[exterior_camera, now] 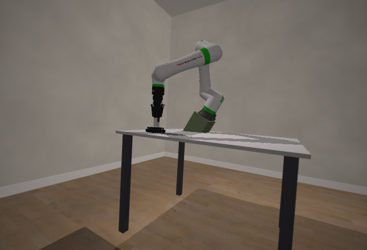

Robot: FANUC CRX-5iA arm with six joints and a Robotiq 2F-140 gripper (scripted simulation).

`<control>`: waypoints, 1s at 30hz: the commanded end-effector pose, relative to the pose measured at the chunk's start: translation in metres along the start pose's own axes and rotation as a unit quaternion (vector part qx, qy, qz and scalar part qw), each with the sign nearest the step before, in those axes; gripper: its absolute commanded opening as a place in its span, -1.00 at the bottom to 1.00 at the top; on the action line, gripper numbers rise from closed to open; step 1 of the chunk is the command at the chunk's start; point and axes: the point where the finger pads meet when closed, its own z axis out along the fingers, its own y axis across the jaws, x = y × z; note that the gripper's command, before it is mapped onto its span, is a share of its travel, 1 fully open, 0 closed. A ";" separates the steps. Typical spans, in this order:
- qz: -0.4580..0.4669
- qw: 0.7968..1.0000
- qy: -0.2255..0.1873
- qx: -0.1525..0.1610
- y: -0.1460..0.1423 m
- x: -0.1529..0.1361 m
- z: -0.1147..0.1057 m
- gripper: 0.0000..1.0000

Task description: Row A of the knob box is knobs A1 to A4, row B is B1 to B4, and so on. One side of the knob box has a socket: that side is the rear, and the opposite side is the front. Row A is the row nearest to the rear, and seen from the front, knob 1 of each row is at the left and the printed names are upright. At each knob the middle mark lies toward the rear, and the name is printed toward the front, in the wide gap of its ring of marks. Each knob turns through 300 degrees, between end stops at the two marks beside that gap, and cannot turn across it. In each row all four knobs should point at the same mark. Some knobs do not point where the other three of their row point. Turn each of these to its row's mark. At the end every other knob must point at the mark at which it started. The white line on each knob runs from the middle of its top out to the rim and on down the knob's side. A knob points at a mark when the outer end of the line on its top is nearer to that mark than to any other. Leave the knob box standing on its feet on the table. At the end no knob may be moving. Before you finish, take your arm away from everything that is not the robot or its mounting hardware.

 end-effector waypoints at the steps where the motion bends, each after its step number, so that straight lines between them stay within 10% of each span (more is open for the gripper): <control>1: 0.000 1.000 0.000 0.000 0.000 0.000 0.000 -0.77; 30: 0.000 1.000 0.000 0.000 0.000 0.000 0.012 -0.77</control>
